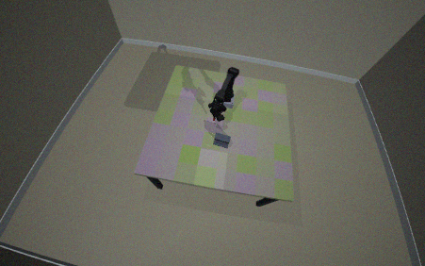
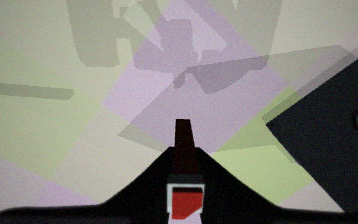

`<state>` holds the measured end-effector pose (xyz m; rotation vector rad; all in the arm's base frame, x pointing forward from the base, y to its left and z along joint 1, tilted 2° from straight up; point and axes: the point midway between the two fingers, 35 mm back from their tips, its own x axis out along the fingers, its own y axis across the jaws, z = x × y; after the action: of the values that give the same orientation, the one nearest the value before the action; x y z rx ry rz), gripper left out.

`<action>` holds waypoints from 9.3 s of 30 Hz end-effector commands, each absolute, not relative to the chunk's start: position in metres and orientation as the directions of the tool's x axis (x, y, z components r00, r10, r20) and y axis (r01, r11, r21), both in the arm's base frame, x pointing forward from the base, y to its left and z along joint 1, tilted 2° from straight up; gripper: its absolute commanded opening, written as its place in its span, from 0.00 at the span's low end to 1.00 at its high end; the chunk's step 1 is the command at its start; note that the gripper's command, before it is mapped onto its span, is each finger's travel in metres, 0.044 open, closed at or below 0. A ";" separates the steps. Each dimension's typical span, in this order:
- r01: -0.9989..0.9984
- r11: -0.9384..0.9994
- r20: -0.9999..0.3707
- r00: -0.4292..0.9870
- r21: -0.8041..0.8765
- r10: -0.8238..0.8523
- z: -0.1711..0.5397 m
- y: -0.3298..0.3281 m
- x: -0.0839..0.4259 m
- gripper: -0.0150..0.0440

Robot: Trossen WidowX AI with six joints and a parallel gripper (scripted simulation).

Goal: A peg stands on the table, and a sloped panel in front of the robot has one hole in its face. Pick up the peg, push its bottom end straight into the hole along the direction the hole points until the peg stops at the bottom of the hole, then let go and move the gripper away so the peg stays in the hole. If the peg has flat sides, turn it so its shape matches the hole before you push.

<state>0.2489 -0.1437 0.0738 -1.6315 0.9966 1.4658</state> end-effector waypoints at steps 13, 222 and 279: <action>-0.943 -0.329 -0.987 0.096 -0.049 -0.129 0.073 -0.138 0.252 0.25; 0.009 0.894 -0.677 0.649 -0.449 -0.347 0.059 -0.047 0.271 0.25; 0.303 0.944 -0.562 0.762 -0.129 -0.321 0.058 -0.030 0.270 0.25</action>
<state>0.2684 -0.0299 0.0610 -0.0399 0.6140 -0.3413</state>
